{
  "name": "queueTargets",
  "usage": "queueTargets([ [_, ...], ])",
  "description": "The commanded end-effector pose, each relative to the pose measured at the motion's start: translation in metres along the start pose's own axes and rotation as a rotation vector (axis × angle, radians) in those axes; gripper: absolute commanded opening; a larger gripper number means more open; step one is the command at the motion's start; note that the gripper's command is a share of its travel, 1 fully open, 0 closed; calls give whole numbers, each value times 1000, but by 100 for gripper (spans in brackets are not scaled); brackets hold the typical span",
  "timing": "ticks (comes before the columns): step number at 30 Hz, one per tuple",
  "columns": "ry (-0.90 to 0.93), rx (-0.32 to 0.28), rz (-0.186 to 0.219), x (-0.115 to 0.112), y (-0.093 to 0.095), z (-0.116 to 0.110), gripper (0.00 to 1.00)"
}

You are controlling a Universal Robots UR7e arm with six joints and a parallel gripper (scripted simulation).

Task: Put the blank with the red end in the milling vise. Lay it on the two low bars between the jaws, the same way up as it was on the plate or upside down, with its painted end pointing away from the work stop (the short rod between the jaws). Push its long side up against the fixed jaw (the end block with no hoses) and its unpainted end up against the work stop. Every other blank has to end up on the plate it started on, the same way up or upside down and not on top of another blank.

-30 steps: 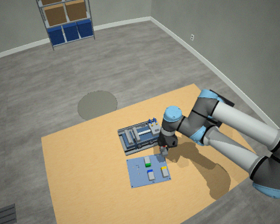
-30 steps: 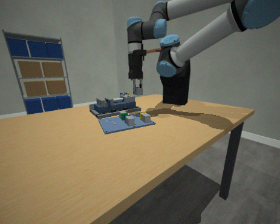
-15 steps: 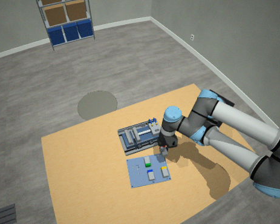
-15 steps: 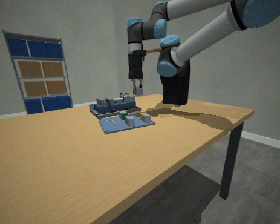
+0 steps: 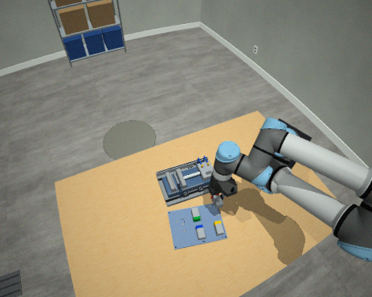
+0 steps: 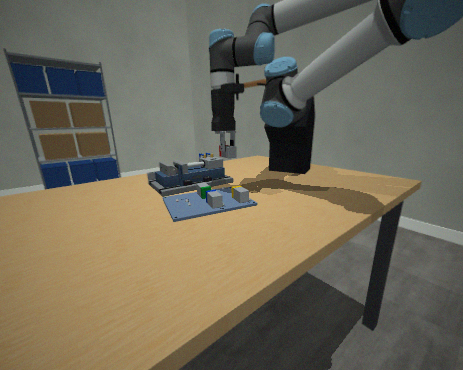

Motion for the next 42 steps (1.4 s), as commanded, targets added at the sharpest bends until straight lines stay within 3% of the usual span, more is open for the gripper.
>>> queueTargets([
  [1, -26, 1, 1, 0, 0, 0, 0],
  [5, -26, 1, 1, 0, 0, 0, 0],
  [10, -26, 1, 1, 24, 2, -44, 0],
  [22, -26, 1, 1, 24, 2, -44, 0],
  [27, -26, 1, 1, 45, 3, -87, 0],
  [39, -26, 1, 1, 45, 3, -87, 0],
  [42, -23, 3, 1, 57, 4, -112, 0],
])
Point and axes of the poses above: the point where the finger pads meet when closed, its own y axis out along the fingers, its own x axis across the jaws, z = x × y, the point moved 7 cm from there along -y, back along the fingers, and after that the axes turned 4 degrees about -y, right-handed, at the moved point
